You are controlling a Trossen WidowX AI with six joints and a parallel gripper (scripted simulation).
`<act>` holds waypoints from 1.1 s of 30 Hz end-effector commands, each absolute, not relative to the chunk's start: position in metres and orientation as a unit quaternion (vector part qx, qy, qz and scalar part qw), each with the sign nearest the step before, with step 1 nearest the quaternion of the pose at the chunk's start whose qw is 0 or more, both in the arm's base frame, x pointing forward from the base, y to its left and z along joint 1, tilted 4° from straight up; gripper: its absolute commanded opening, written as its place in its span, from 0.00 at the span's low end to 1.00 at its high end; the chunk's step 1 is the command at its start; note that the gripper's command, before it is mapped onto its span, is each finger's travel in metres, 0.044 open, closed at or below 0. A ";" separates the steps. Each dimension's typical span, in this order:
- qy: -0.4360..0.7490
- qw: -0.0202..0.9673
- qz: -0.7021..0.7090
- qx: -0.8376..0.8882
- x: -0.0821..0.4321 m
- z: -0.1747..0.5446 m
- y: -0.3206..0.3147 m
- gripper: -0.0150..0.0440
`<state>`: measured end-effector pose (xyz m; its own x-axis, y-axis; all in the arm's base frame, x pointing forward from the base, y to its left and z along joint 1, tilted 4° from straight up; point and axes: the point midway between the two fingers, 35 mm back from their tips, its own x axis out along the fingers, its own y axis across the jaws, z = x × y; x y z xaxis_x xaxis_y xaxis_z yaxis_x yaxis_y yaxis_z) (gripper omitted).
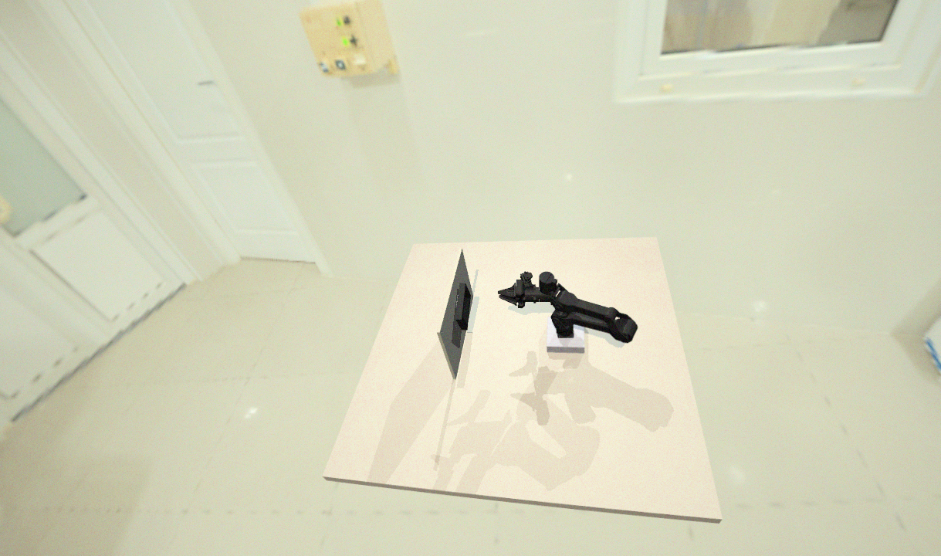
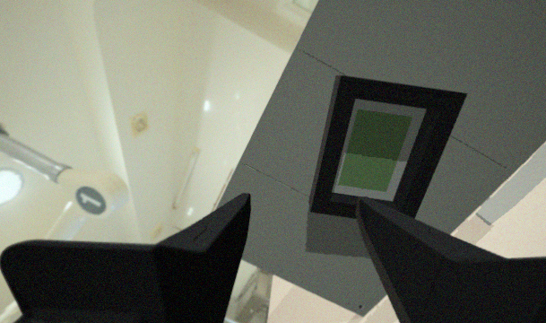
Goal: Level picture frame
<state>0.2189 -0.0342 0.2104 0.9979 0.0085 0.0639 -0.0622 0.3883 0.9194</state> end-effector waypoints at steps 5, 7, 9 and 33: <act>-0.017 0.809 -0.004 0.588 0.254 0.184 -0.035 0.69; -0.017 0.804 -0.010 0.595 0.261 0.177 -0.032 0.69; -0.018 0.800 -0.013 0.599 0.265 0.173 -0.030 0.69; -0.019 0.800 -0.012 0.600 0.311 0.181 -0.033 0.69</act>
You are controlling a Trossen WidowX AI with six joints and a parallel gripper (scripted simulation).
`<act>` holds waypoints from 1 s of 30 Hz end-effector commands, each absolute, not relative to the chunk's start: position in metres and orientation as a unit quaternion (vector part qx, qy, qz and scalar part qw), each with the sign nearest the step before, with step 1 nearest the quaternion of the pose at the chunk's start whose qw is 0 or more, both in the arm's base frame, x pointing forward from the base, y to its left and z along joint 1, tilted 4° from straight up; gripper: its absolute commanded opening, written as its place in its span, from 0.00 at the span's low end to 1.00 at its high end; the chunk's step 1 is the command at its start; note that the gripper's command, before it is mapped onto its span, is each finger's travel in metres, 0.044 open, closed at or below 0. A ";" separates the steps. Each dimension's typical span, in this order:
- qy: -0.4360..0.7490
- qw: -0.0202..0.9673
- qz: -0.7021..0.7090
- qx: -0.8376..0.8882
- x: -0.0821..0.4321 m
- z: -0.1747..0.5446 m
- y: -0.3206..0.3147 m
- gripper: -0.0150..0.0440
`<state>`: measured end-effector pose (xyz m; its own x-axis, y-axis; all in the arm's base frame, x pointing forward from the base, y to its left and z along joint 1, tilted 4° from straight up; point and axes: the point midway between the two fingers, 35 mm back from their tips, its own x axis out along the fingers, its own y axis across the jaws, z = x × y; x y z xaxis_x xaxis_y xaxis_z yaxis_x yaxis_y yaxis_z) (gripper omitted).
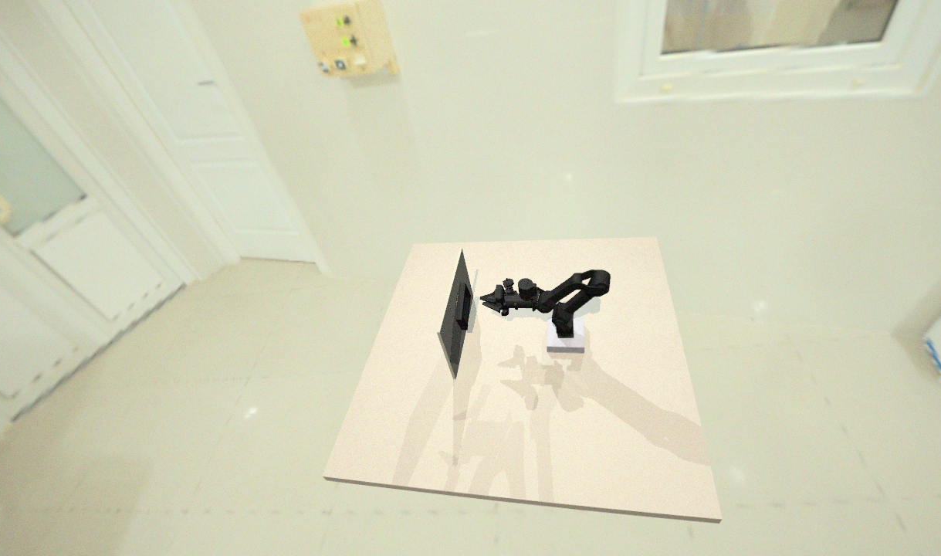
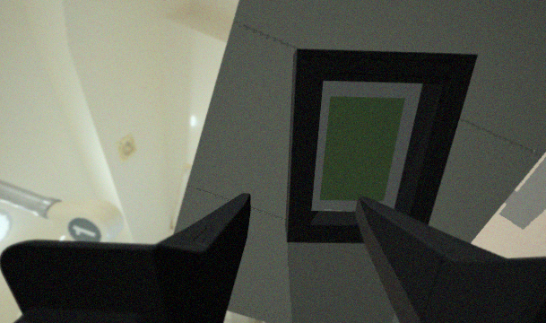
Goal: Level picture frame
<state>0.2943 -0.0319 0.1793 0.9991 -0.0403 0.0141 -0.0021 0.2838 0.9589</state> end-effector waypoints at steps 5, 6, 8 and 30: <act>-0.020 0.800 -0.012 0.600 0.341 0.175 -0.034 0.69; -0.021 0.800 -0.012 0.600 0.344 0.174 -0.034 0.69; -0.021 0.800 -0.012 0.600 0.345 0.173 -0.034 0.69; -0.021 0.800 -0.011 0.600 0.355 0.174 -0.034 0.69</act>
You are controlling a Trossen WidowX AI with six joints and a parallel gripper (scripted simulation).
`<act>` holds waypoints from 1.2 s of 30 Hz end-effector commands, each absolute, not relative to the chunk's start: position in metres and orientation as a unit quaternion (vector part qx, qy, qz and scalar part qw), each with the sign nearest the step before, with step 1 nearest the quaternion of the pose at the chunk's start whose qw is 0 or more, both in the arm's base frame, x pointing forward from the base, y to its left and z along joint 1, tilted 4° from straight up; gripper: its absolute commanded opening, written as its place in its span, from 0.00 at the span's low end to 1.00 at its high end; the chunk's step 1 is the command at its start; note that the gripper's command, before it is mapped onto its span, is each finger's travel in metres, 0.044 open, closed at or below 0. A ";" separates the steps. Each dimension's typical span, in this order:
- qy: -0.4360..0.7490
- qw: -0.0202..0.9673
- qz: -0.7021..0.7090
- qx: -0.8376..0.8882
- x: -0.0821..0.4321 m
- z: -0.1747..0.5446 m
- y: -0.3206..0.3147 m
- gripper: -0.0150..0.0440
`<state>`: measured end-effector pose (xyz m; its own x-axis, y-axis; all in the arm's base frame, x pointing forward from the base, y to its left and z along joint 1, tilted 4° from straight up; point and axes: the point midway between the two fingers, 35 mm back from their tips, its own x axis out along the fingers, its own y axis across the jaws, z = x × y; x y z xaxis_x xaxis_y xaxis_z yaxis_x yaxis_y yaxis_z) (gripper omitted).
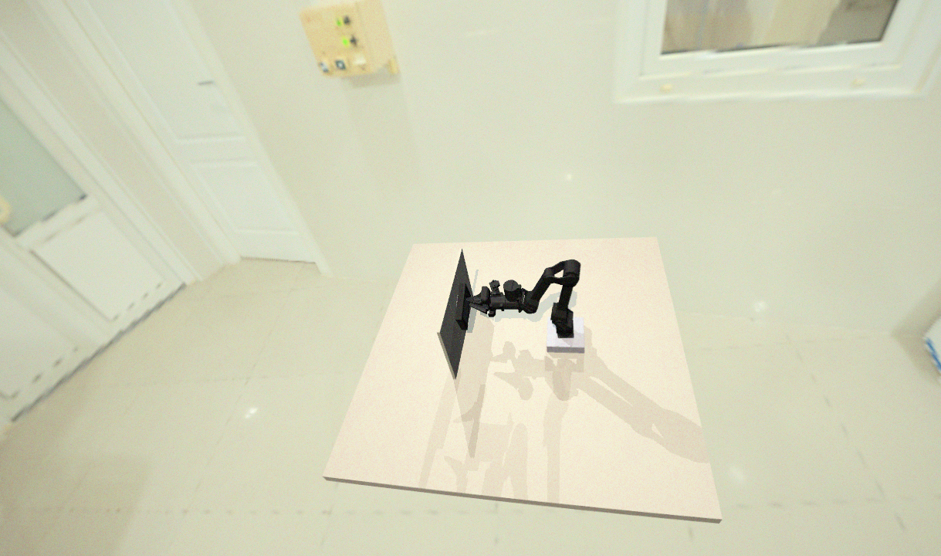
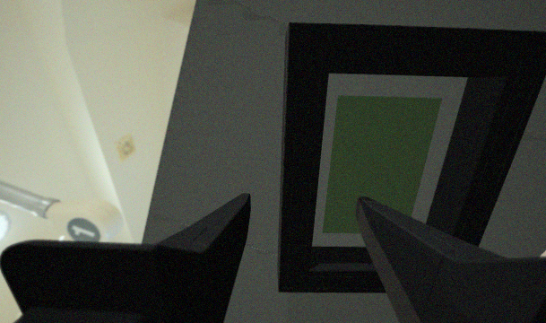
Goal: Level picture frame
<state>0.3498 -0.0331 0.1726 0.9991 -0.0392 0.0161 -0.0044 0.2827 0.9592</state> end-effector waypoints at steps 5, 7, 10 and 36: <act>-0.021 0.800 -0.011 0.600 0.363 0.175 -0.034 0.69; -0.021 0.800 -0.011 0.600 0.366 0.175 -0.035 0.69; -0.022 0.800 -0.011 0.600 0.371 0.175 -0.035 0.69; -0.022 0.800 -0.011 0.600 0.385 0.175 -0.035 0.69</act>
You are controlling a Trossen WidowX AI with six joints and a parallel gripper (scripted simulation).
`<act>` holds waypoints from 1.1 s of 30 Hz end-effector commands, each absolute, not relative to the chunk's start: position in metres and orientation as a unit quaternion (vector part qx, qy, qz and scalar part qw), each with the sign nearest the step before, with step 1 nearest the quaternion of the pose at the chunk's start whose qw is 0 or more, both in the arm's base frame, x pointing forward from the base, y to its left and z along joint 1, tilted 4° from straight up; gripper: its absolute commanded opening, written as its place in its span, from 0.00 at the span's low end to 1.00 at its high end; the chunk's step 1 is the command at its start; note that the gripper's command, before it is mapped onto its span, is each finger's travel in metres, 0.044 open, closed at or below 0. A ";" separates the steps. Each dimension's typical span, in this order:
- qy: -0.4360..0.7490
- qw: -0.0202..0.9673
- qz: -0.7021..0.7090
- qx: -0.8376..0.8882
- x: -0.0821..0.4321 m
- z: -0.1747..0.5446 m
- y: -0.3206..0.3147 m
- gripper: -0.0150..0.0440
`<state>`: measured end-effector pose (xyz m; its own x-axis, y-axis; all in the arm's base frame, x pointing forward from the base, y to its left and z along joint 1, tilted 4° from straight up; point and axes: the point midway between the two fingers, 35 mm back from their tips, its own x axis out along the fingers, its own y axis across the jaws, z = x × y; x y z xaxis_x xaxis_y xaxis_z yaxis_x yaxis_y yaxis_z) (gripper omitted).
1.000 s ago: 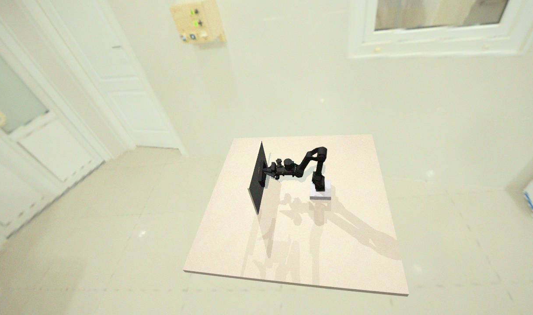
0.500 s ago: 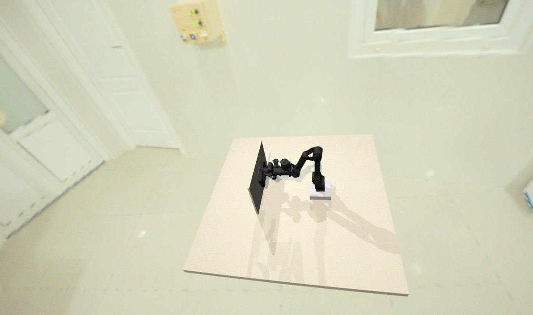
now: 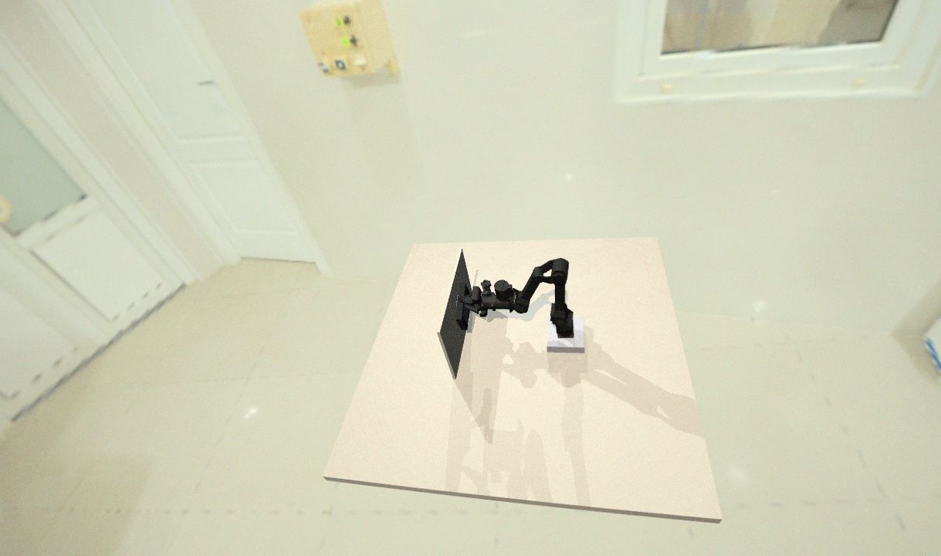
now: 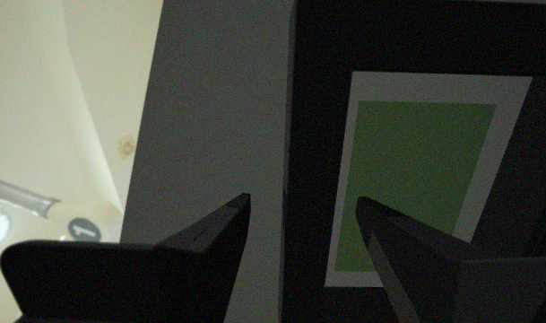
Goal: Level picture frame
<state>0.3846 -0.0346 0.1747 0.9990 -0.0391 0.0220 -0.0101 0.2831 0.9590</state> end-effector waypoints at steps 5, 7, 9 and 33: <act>-0.022 0.800 -0.011 0.600 0.385 0.175 -0.035 0.69; -0.022 0.800 -0.011 0.600 0.385 0.175 -0.035 0.69; -0.022 0.800 -0.011 0.600 0.385 0.175 -0.035 0.69; -0.022 0.800 -0.011 0.600 0.385 0.175 -0.036 0.53</act>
<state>0.3848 -0.0350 0.1750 0.9989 -0.0402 0.0227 -0.0104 0.2832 0.9590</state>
